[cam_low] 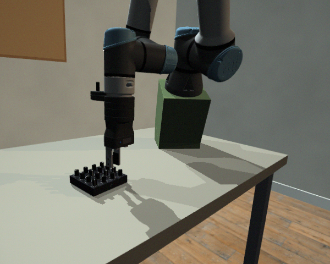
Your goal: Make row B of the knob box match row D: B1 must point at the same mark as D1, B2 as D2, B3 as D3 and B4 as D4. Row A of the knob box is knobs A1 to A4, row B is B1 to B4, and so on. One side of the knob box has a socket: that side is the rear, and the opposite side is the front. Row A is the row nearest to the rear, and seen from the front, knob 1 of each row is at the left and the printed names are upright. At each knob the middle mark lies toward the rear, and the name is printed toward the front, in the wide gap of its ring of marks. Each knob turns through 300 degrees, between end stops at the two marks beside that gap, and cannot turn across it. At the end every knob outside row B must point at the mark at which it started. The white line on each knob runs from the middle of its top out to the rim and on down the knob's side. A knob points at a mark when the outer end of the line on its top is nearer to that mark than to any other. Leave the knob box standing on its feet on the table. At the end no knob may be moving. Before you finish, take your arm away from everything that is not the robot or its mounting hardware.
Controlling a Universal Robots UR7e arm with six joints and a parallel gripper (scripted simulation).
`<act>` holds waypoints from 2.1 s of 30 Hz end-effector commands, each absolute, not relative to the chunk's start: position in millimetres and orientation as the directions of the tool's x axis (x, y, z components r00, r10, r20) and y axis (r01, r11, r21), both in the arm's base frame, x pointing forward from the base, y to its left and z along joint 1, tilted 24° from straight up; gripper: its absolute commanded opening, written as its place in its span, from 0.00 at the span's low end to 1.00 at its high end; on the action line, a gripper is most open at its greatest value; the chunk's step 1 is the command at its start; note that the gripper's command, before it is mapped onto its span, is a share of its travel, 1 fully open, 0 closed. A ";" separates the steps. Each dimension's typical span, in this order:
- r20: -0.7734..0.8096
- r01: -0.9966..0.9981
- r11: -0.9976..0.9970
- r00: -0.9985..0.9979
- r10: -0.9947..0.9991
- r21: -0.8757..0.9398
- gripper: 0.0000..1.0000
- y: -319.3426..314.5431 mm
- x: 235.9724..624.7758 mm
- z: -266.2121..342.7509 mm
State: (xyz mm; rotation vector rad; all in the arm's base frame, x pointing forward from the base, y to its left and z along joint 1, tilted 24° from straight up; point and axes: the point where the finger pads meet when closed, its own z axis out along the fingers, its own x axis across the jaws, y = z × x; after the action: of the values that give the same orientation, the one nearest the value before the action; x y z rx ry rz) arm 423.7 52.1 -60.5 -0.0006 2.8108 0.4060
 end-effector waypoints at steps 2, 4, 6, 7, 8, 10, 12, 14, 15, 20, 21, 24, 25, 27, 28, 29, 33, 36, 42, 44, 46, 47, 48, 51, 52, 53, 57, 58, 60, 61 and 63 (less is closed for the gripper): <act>-0.290 -0.042 0.959 -0.956 0.042 0.279 0.46 47.7 416.5 -44.5; -0.290 -0.042 0.959 -0.956 0.042 0.279 0.46 46.6 415.4 -40.8; -0.290 -0.042 0.959 -0.956 0.042 0.279 0.46 45.9 414.7 -38.5; -0.290 -0.042 0.959 -0.956 0.042 0.279 0.46 45.7 414.4 -37.9; -0.291 -0.043 0.959 -0.956 0.042 0.279 0.46 45.4 414.7 -37.3; -0.292 -0.043 0.960 -0.955 0.042 0.278 0.46 45.0 415.4 -36.8; -0.292 -0.043 0.960 -0.955 0.042 0.278 0.46 45.0 415.4 -36.8; -0.292 -0.044 0.960 -0.955 0.041 0.278 0.46 45.1 415.6 -36.7; -0.292 -0.044 0.960 -0.955 0.041 0.278 0.46 45.3 415.5 -36.7; -0.291 -0.044 0.960 -0.956 0.041 0.278 0.46 45.6 415.2 -37.2; -0.291 -0.044 0.959 -0.956 0.041 0.278 0.46 45.6 415.2 -37.3; -0.291 -0.043 0.960 -0.956 0.041 0.278 0.46 45.6 415.3 -37.2; -0.291 -0.042 0.959 -0.956 0.042 0.279 0.46 45.6 415.3 -37.2; -0.290 -0.040 0.959 -0.956 0.045 0.279 0.46 45.5 415.3 -37.2; -0.290 -0.040 0.959 -0.956 0.045 0.279 0.46 45.5 415.3 -37.2; -0.290 -0.040 0.959 -0.956 0.045 0.279 0.46 45.5 415.3 -37.2; -0.287 -0.029 0.959 -0.956 0.056 0.282 0.46 45.1 415.0 -37.2; -0.283 -0.013 0.958 -0.957 0.072 0.287 0.46 44.7 414.7 -37.3; -0.266 0.042 0.952 -0.956 0.126 0.302 0.46 43.6 413.5 -37.4; -0.258 0.068 0.949 -0.954 0.152 0.309 0.46 43.2 412.9 -37.6; -0.258 0.068 0.949 -0.954 0.152 0.309 0.46 43.2 412.9 -37.6; -0.253 0.082 0.946 -0.953 0.166 0.313 0.46 43.3 412.5 -37.7; -0.248 0.097 0.943 -0.952 0.182 0.317 0.46 43.0 412.1 -37.8; -0.230 0.152 0.932 -0.944 0.235 0.331 0.46 42.0 411.0 -37.9; -0.223 0.171 0.926 -0.941 0.255 0.335 0.46 41.7 410.5 -37.9; -0.216 0.192 0.921 -0.937 0.275 0.340 0.46 41.5 410.0 -38.0; -0.181 0.285 0.888 -0.913 0.366 0.360 0.46 40.4 407.9 -38.3; -0.171 0.310 0.878 -0.905 0.391 0.364 0.46 40.2 407.3 -38.3; -0.155 0.349 0.861 -0.890 0.428 0.371 0.46 39.8 406.3 -38.5; -0.147 0.369 0.851 -0.882 0.447 0.374 0.46 39.8 405.8 -38.6; -0.147 0.369 0.851 -0.882 0.447 0.374 0.46 39.8 405.8 -38.6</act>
State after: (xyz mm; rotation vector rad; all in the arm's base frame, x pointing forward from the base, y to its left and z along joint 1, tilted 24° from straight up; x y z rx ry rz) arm 407.2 40.8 -39.1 0.4956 2.8134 0.4900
